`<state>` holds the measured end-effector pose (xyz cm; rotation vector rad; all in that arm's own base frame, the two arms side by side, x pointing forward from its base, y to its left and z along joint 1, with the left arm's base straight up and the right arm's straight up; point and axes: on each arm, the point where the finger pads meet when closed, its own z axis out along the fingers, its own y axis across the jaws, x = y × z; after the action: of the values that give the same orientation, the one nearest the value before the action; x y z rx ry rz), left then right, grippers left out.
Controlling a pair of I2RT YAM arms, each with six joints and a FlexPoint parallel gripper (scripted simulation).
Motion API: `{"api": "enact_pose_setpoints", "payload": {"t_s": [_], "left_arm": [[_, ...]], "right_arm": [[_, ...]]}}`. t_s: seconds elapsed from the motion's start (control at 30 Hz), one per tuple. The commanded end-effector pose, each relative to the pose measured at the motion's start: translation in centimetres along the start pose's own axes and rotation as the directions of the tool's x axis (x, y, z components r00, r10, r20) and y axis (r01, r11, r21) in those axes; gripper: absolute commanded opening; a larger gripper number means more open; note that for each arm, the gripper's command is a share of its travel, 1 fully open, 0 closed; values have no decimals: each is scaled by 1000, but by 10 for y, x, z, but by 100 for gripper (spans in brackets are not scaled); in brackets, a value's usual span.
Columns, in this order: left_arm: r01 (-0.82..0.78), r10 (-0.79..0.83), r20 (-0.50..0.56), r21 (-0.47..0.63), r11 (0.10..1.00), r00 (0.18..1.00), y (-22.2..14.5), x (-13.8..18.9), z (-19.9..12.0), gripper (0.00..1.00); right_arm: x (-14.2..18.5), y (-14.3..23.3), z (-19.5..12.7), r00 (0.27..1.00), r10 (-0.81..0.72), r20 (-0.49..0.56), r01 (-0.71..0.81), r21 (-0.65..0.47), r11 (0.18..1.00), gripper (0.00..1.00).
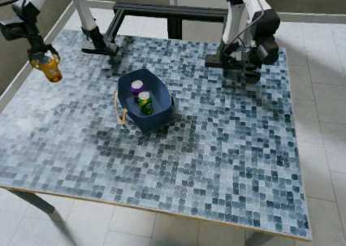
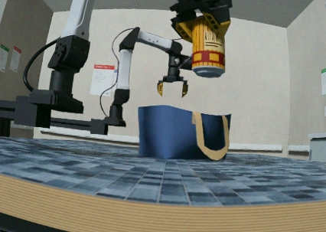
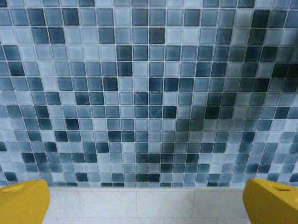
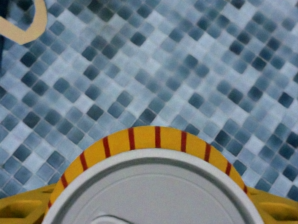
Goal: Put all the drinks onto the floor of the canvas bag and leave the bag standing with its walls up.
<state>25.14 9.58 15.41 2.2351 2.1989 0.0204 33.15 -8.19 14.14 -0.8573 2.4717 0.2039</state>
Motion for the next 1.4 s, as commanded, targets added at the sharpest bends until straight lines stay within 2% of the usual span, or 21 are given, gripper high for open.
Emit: {"api": "enact_pose_setpoints", "payload": {"t_s": [0.0, 0.23, 0.3, 1.13, 1.37], "left_arm": [[-12, 11, -25, -64, 998, 1000, 8, 1, -15, 100], [-12, 11, -25, -64, 998, 1000, 8, 1, -15, 100], [-12, 11, -25, -64, 998, 1000, 8, 1, -15, 100], [-12, 11, -25, -64, 998, 1000, 8, 1, -15, 100], [-12, 11, -25, -64, 998, 1000, 8, 1, -15, 100]], "right_arm": [[-21, 4, -7, 998, -20, 55, 18, 42, 999, 67], [-37, 11, -9, 996, -57, 72, 54, 53, 997, 67], [-33, 17, 0, 999, -22, 47, 19, 59, 998, 67], [-83, 65, 20, 997, -28, 79, 23, 65, 998, 67], [-85, 57, 11, 994, -44, 103, 37, 67, 997, 67]]}}
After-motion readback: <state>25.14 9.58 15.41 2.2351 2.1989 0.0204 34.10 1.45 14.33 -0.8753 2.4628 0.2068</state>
